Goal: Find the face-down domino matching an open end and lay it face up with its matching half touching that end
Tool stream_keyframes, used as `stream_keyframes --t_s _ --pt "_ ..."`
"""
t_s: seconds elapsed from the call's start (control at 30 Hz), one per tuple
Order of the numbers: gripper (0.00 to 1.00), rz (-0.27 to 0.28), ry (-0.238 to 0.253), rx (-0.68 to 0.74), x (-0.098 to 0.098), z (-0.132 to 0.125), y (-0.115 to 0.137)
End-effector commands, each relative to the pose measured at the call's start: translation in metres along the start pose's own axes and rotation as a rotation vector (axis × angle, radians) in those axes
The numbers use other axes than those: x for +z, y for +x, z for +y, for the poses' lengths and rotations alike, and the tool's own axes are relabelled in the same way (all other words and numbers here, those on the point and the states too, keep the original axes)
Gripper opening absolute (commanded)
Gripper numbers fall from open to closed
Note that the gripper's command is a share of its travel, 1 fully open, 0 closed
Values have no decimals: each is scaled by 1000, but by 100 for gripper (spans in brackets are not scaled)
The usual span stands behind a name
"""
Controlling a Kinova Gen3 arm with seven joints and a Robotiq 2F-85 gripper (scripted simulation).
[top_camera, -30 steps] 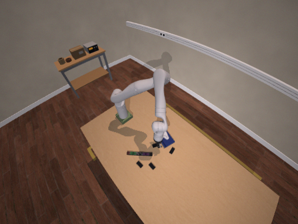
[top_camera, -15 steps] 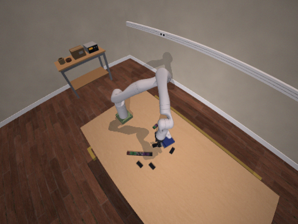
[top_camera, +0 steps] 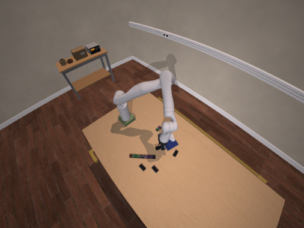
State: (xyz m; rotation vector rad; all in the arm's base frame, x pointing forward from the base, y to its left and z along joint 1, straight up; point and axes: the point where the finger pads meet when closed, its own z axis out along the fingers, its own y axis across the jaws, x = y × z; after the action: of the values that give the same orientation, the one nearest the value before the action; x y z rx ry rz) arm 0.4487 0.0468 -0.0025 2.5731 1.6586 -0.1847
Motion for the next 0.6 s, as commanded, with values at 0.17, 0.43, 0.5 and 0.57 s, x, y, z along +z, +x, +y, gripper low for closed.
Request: stream_keyframes --t_s 0.17,0.43,0.5,0.57 --pt "49 1 -1 0 13 1 2" --pt "49 1 -1 0 19 1 3" --pt "49 1 -1 0 19 1 3" --pt "49 1 -1 0 19 1 3"
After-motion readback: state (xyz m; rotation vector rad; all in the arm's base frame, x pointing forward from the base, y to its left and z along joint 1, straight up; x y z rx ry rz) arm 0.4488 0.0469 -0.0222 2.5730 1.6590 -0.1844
